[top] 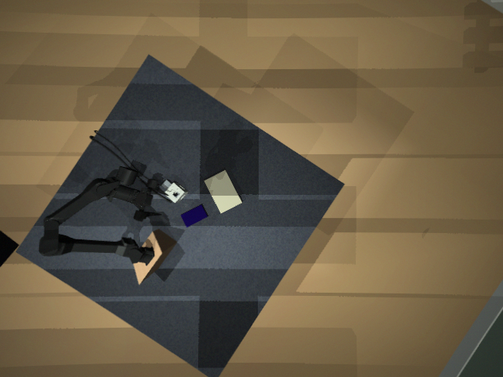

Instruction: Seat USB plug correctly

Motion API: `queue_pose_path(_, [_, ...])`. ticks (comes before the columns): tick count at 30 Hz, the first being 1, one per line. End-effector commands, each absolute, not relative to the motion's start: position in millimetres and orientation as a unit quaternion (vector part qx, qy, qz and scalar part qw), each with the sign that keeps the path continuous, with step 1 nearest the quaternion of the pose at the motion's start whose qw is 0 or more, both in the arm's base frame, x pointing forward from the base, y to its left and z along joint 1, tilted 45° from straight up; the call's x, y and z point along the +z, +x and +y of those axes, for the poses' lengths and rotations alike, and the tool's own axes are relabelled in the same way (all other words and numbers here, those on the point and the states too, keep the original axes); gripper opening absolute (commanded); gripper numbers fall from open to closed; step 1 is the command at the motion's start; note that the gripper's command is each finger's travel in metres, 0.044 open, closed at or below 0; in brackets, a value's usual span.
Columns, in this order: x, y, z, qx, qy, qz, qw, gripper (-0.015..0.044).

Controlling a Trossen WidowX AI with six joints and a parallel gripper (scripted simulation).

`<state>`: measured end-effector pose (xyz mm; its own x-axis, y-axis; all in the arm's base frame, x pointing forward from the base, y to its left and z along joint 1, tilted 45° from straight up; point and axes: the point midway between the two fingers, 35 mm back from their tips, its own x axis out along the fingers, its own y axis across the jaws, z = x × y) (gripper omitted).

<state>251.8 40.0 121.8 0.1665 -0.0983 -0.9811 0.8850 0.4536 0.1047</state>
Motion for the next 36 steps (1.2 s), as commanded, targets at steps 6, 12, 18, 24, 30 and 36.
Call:
queue_pose_path(6, [82.4,295.5,77.0,-0.293,0.642,0.663,0.251,0.0440])
queue_pose_path(12, [82.6,295.3,77.1,-0.293,0.642,0.663,0.251,0.0440])
queue_pose_path(18, [82.6,295.2,77.1,-0.293,0.642,0.663,0.251,0.0440])
queue_pose_path(24, [82.3,295.1,77.4,-0.293,0.642,0.663,0.251,0.0440])
queue_pose_path(30, [79.2,294.9,80.5,-0.293,0.642,0.663,0.251,0.0440])
queue_pose_path(36, [75.1,294.5,84.8,-0.293,0.642,0.663,0.251,0.0440])
